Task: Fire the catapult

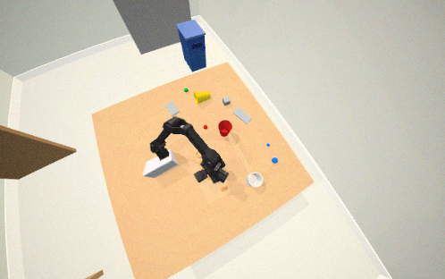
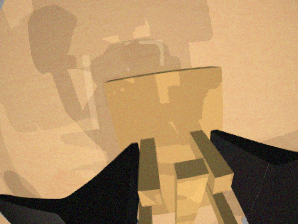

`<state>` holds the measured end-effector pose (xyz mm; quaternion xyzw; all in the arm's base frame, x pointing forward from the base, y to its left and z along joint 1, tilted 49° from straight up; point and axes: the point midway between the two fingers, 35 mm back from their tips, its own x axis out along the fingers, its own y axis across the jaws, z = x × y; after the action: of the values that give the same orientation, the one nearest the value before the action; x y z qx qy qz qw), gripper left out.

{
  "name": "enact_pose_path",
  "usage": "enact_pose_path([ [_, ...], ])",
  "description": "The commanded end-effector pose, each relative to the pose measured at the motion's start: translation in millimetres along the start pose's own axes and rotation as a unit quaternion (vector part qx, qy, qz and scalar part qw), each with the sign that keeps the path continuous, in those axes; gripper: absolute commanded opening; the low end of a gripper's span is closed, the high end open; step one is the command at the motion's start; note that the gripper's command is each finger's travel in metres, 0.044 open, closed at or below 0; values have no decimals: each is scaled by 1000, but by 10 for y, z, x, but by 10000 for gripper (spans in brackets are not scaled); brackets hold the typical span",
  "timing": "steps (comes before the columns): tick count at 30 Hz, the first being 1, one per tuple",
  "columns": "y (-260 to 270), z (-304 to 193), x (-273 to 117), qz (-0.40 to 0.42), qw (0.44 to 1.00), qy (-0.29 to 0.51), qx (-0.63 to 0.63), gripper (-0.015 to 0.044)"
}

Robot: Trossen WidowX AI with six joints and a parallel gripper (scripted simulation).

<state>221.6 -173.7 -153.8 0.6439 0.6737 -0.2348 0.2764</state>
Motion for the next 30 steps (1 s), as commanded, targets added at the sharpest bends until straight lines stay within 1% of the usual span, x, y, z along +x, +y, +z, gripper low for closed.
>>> enact_pose_path([
  [1,7,9,37,6,1000,-2,2,0],
  [17,15,6,300,7,1000,-1,2,0],
  [23,4,-1,285,-1,1000,1,0,0],
  [30,4,-1,285,-1,1000,1,0,184],
])
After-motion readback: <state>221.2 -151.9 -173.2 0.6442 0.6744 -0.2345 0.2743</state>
